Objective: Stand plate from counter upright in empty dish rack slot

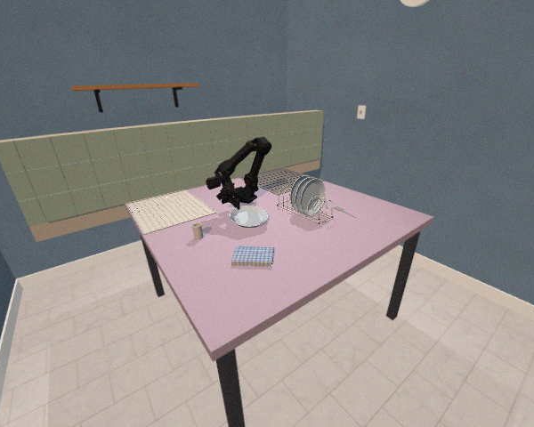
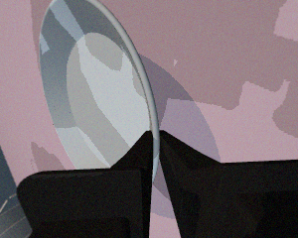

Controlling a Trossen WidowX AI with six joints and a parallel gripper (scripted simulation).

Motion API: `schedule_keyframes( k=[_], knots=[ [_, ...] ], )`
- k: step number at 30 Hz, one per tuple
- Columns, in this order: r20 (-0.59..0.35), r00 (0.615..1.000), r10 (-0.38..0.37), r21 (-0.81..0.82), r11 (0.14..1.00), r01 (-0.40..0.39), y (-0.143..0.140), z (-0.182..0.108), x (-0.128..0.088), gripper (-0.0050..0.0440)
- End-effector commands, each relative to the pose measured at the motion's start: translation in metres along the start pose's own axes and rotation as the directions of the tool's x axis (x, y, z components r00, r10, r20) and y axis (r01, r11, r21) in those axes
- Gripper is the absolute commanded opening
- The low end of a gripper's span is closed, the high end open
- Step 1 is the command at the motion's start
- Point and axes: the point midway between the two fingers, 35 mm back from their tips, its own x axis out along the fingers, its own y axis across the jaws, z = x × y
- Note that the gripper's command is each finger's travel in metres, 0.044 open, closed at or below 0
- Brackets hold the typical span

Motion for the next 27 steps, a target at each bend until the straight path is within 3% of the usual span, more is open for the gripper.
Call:
schedule_keyframes(
  k=[1, 27],
  knots=[
    [-0.002, 0.999, -0.034, -0.007, 0.999, 0.034, 0.003, 0.001, -0.002, 0.0000],
    [0.000, 0.989, -0.150, -0.009, 0.989, 0.150, 0.021, 0.001, -0.011, 0.0000]
  ],
)
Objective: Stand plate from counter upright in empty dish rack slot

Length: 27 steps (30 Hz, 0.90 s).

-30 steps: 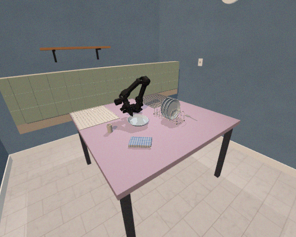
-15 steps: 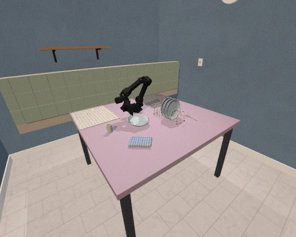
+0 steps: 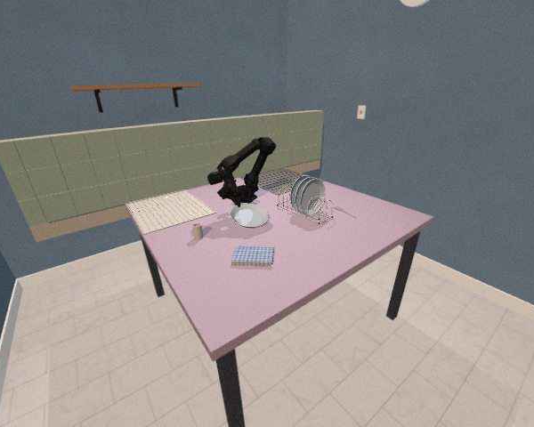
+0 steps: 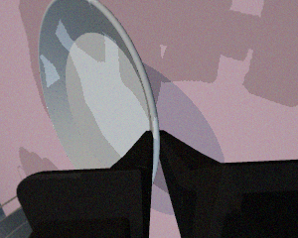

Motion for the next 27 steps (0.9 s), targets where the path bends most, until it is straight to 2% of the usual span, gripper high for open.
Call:
schedule_keyframes(
  k=[1, 27],
  knots=[
    [-0.003, 0.999, -0.041, -0.006, 0.999, 0.041, 0.002, 0.000, -0.001, 0.0000],
    [-0.001, 0.989, -0.147, -0.008, 0.989, 0.147, 0.019, 0.000, -0.010, 0.0000]
  ],
)
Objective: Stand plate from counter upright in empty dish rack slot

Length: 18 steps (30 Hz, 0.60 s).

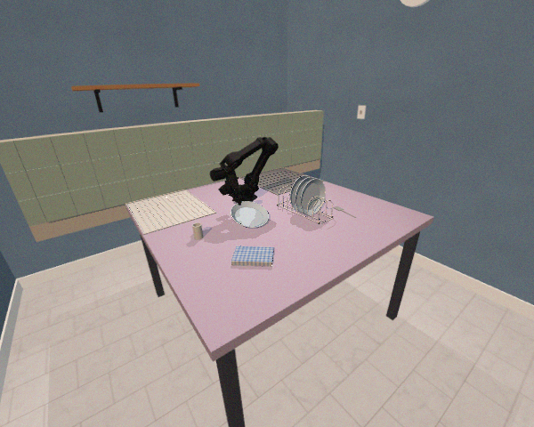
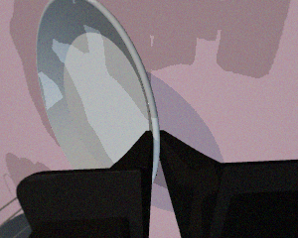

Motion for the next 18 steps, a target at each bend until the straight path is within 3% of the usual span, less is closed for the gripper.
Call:
schedule_keyframes(
  k=[1, 18],
  knots=[
    [-0.004, 0.999, -0.042, -0.007, 0.999, 0.042, 0.002, 0.000, -0.001, 0.0000],
    [0.000, 0.994, -0.110, -0.008, 0.994, 0.110, 0.013, 0.000, -0.007, 0.0000]
  ],
)
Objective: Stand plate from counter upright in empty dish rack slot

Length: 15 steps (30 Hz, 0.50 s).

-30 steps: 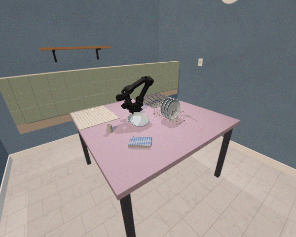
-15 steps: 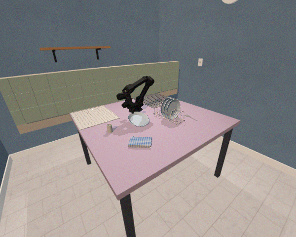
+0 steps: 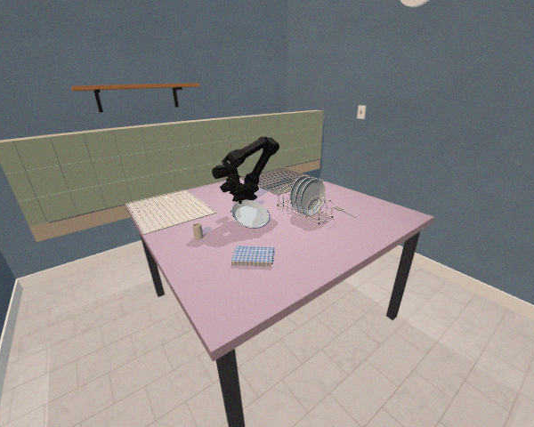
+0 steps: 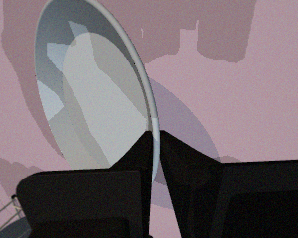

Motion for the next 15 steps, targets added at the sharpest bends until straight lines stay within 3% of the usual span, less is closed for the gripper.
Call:
schedule_keyframes(
  k=[1, 15],
  knots=[
    [-0.004, 0.999, -0.032, -0.005, 0.999, 0.032, 0.0013, -0.0005, -0.0003, 0.0000],
    [-0.005, 0.996, -0.090, -0.006, 0.996, 0.090, 0.0107, -0.0001, -0.0065, 0.0000]
  ],
)
